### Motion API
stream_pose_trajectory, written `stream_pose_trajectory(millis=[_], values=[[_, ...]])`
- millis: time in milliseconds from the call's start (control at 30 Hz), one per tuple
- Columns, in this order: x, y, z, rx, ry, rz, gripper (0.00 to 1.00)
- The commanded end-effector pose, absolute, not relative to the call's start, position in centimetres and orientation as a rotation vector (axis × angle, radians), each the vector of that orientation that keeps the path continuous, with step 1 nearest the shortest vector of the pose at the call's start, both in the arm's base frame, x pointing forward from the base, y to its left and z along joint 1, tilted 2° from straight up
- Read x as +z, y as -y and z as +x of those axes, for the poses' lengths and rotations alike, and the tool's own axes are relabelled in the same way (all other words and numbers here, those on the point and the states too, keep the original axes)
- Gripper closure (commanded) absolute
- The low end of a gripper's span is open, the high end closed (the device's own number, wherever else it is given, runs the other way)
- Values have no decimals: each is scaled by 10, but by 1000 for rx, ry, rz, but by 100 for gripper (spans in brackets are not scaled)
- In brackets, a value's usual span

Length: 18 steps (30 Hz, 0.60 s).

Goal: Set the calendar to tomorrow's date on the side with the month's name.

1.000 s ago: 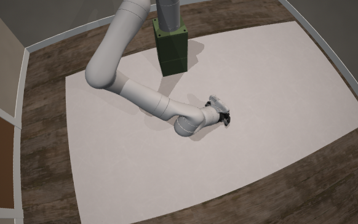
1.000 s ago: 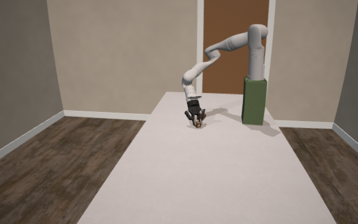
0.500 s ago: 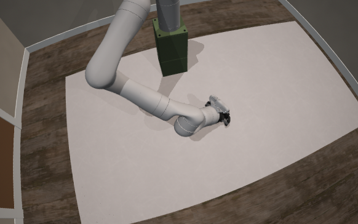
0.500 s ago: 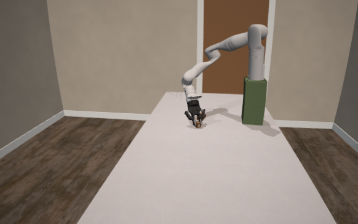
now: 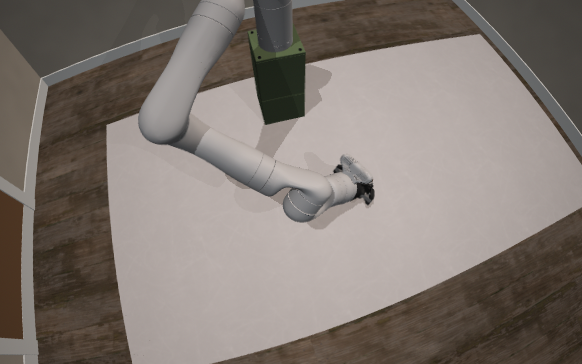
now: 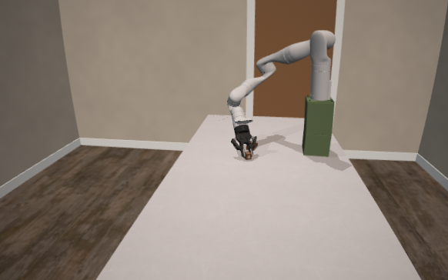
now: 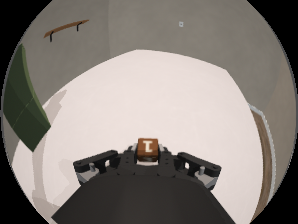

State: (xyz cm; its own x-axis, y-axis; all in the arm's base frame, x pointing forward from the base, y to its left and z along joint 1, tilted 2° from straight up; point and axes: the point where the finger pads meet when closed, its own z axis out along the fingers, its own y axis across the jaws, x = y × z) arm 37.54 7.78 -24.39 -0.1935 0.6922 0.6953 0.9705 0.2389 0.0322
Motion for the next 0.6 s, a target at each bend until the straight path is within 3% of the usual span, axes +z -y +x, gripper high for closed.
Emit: stream_pose_trajectory(millis=[0,567], values=[[-243,-78,376,-651,1961,-1516,74],[-245,-78,376,-651,1961,-1516,74]])
